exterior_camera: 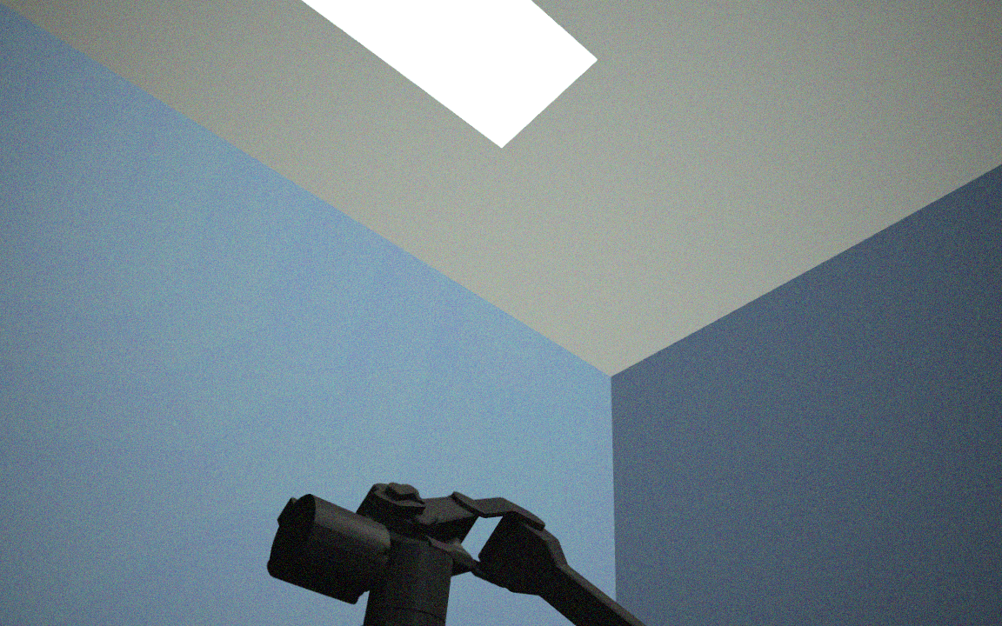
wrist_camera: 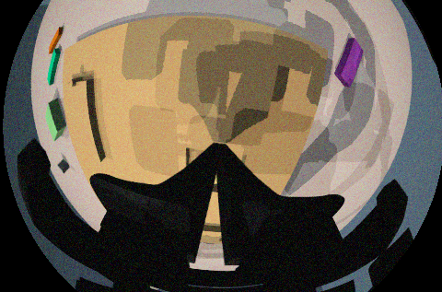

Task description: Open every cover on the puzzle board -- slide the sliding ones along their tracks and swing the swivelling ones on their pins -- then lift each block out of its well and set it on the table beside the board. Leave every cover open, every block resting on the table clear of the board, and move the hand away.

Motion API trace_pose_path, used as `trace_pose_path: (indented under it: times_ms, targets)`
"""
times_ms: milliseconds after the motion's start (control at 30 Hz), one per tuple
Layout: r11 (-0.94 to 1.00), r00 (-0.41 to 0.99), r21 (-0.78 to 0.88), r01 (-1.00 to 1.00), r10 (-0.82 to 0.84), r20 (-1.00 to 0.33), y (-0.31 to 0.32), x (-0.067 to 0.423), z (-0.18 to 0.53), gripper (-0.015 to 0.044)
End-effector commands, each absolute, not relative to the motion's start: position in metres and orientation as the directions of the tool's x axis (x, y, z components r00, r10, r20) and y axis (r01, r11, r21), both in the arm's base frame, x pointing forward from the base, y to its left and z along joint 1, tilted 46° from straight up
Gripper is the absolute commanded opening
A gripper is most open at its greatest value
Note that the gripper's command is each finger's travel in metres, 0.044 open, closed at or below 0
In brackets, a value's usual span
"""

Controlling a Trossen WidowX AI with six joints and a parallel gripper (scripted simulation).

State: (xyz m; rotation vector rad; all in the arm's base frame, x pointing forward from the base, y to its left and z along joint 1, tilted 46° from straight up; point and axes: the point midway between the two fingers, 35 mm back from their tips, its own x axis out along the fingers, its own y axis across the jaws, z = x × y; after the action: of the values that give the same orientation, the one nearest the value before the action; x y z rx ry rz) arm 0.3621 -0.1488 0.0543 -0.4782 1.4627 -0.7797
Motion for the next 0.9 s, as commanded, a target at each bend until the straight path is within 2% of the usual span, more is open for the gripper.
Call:
trace_pose_path:
  times_ms: [0, 733, 800, 867]
  targets:
    - [0.675, -0.062, -0.716, 0.178, -0.719, -0.692, -0.143, 0.364, 0.059, 0.0000]
    - [0.675, -0.062, -0.716, 0.178, -0.719, -0.693, -0.123, 0.369, 0.079, 0.0000]
    - [0.683, -0.066, -0.720, 0.124, -0.718, -0.693, -0.127, 0.364, 0.075, 0.0000]
    - [0.695, -0.066, -0.718, -0.019, -0.718, -0.693, -0.123, 0.355, 0.076, 0.0000]
